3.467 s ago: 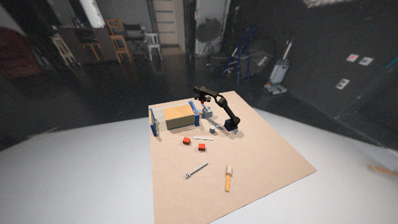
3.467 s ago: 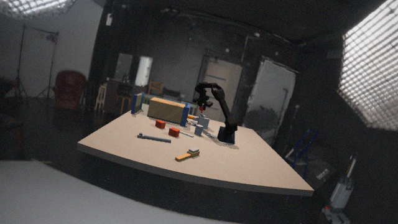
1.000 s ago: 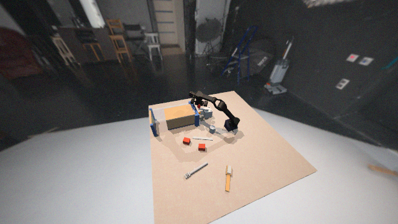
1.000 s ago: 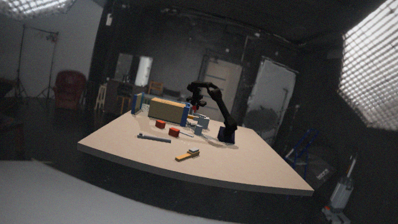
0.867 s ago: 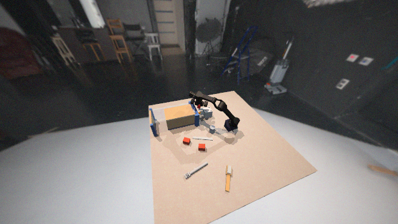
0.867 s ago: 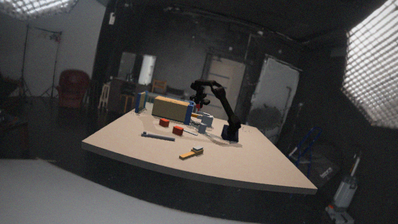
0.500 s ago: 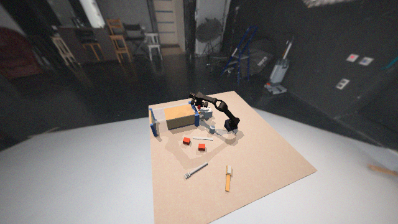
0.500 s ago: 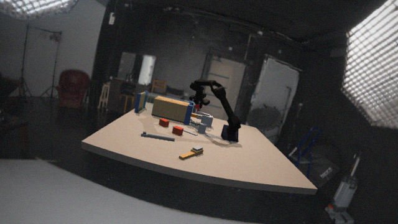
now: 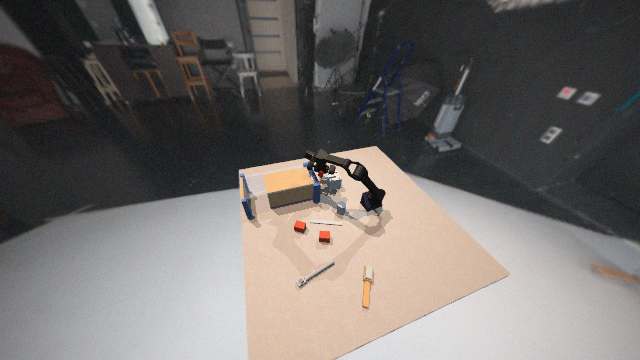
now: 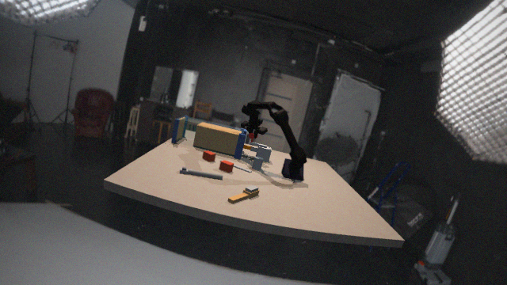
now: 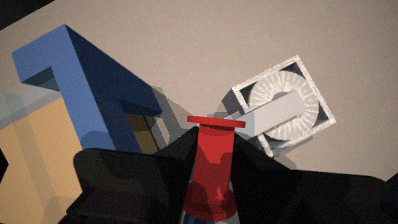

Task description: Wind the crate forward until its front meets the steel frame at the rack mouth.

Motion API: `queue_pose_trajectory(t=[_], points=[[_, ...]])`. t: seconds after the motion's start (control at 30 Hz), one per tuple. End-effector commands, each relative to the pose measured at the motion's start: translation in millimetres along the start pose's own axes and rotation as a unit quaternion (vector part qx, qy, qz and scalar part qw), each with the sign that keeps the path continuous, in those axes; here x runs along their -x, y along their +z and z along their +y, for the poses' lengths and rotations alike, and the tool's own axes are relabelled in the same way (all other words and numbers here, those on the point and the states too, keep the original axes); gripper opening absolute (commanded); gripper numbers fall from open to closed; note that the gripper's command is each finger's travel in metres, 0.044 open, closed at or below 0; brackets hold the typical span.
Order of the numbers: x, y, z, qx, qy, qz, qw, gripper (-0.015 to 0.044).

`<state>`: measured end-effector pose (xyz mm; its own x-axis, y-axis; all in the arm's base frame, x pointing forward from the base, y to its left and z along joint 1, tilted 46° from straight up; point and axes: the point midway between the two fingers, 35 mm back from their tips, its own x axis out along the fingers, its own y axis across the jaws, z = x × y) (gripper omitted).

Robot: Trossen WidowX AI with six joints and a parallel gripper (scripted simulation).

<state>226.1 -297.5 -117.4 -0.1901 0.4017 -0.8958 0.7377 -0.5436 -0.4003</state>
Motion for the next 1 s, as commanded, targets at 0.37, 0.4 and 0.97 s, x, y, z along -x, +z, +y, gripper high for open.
queue_pose_trajectory(t=[0.37, 0.4, 0.97], points=[[7, -24, -21, 0.003, -0.015, 0.011, 1.000, 0.0000], [8, -25, -21, 0.003, -0.015, 0.011, 1.000, 0.0000], [13, -34, -40, 0.003, -0.016, 0.011, 1.000, 0.0000]])
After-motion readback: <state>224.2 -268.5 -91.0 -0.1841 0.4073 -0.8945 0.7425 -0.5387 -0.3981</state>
